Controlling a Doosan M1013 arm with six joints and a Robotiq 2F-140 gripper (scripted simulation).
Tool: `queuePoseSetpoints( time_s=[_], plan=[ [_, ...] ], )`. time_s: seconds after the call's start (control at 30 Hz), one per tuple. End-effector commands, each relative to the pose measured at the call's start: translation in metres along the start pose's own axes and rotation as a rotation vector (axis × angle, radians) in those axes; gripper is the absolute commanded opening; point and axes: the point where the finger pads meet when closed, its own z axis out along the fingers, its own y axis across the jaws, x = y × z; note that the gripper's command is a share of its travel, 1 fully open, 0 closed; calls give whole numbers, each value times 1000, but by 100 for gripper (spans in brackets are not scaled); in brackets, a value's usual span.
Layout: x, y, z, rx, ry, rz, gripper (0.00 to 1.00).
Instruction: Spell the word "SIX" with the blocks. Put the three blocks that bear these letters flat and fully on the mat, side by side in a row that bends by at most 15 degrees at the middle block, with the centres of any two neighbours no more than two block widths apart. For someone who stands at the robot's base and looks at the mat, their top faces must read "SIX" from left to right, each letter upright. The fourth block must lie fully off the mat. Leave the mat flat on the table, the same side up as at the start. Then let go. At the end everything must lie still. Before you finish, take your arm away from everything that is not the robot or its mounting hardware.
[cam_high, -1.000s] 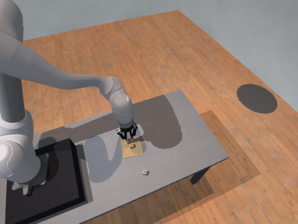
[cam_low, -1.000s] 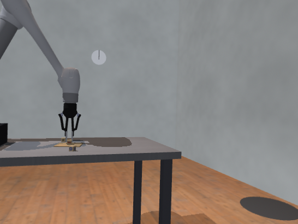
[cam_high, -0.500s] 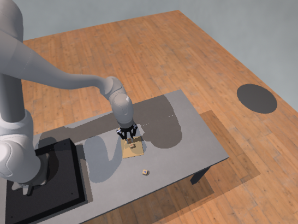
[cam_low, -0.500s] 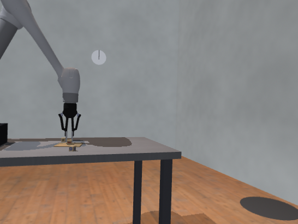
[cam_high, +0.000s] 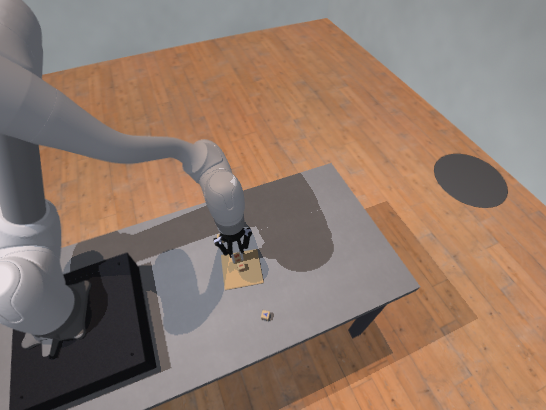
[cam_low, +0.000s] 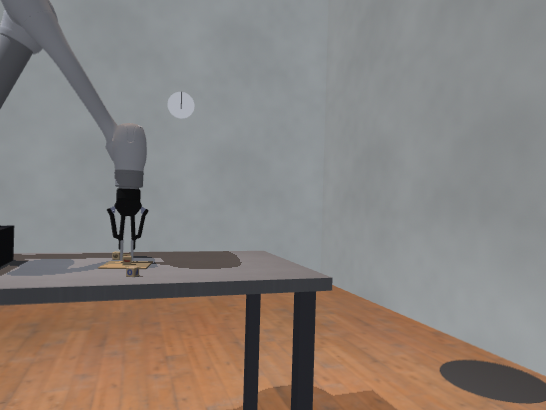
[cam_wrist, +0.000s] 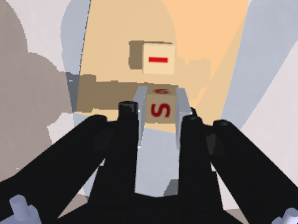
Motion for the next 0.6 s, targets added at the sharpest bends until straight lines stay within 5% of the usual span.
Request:
queuePoseSetpoints(
  time_s=[0.0, 0.57],
  plan=[
    [3, 0, 3, 2, 1, -3, 13],
    [3, -4, 3, 2, 1, -8, 13]
  ],
)
